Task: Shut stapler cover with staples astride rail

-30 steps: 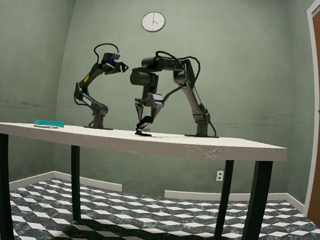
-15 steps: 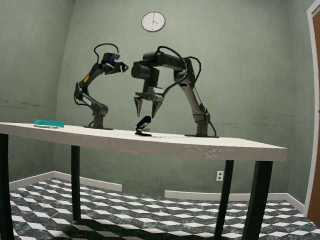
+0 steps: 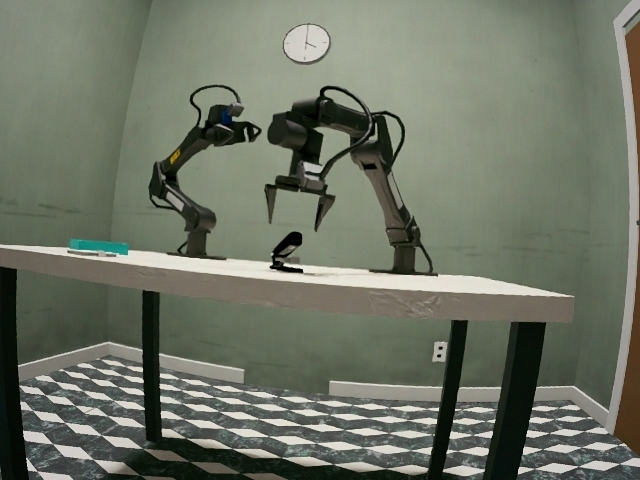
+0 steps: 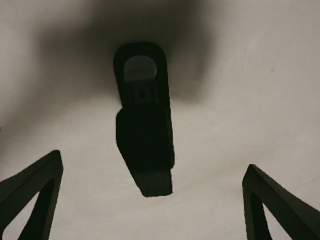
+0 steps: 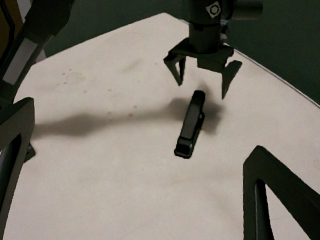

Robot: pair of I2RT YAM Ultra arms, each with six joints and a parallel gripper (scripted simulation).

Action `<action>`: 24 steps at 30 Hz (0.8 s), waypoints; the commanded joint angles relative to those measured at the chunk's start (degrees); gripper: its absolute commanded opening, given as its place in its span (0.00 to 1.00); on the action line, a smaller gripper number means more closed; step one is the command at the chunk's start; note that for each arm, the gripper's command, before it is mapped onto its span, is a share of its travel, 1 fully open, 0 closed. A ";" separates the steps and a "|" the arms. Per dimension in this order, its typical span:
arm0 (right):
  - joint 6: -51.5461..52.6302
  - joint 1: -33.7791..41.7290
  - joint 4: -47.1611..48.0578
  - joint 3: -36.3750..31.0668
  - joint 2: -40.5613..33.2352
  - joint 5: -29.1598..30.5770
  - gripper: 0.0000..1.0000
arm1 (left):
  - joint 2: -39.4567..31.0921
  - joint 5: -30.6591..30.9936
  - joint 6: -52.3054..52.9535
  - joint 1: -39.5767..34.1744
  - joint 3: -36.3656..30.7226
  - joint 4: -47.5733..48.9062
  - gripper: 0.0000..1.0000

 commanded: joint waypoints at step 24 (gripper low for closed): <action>-1.67 -12.83 26.55 -16.25 13.31 -8.06 1.00 | -22.76 -0.79 53.20 -0.50 -32.80 27.44 1.00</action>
